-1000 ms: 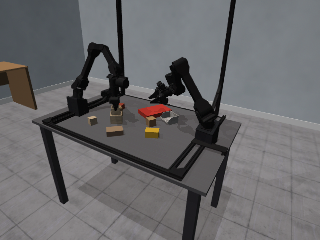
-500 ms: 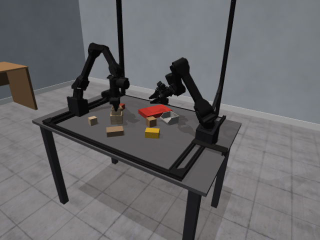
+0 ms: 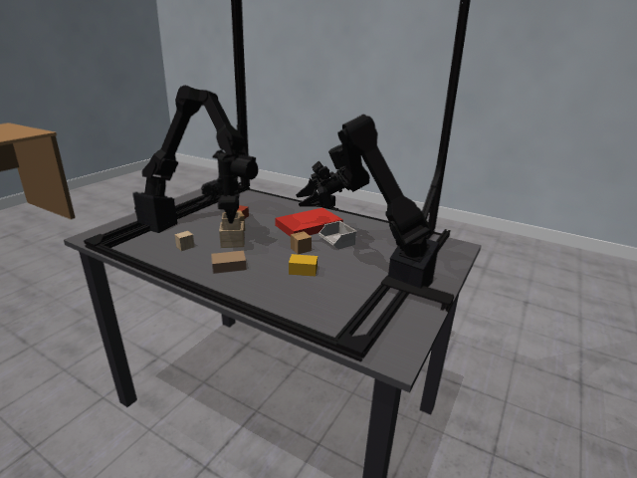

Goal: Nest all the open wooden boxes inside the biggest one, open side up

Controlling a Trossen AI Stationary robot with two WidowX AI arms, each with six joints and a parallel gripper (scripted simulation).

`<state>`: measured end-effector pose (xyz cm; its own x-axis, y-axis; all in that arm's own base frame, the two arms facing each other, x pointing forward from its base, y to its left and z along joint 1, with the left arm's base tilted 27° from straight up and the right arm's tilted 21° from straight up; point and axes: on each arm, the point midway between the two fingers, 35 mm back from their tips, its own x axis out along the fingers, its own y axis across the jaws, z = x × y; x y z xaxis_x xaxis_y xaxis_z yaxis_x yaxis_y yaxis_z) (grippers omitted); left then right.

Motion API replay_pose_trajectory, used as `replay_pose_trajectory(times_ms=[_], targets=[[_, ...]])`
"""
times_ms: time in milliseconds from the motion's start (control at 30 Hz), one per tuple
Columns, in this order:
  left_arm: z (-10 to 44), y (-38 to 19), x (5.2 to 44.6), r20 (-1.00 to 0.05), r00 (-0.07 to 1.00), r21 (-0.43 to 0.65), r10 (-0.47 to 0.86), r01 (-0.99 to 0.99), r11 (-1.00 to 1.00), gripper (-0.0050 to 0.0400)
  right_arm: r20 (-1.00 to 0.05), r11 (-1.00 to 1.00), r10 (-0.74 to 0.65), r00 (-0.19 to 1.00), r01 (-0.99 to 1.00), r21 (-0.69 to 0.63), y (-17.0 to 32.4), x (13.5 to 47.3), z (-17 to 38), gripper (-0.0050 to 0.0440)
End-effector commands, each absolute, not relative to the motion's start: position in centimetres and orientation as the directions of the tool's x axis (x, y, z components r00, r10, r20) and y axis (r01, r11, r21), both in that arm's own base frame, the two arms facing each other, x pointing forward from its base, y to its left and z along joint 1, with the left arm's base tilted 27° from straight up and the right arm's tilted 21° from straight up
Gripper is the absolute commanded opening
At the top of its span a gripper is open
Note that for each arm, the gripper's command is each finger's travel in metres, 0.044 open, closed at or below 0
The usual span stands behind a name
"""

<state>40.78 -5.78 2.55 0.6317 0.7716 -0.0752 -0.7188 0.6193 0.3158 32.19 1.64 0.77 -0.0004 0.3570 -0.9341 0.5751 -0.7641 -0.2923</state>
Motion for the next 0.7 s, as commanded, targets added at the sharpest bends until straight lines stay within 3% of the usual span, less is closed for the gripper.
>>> replay_pose_trajectory(times_ms=[0, 667], targets=[[2.47, -5.70, 40.71, -0.074, 0.628, 0.319, 0.775, -0.721, 0.615, 0.0400, -0.934, -0.764, 0.358, 0.000, 0.575, -0.293, 1.71, 32.23, 0.66, 0.0000], [2.47, -5.70, 40.71, -0.074, 0.628, 0.319, 0.775, -0.721, 0.615, 0.0400, -0.934, -0.764, 0.358, 0.000, 0.575, -0.293, 1.98, 32.26, 0.03, 0.0000]])
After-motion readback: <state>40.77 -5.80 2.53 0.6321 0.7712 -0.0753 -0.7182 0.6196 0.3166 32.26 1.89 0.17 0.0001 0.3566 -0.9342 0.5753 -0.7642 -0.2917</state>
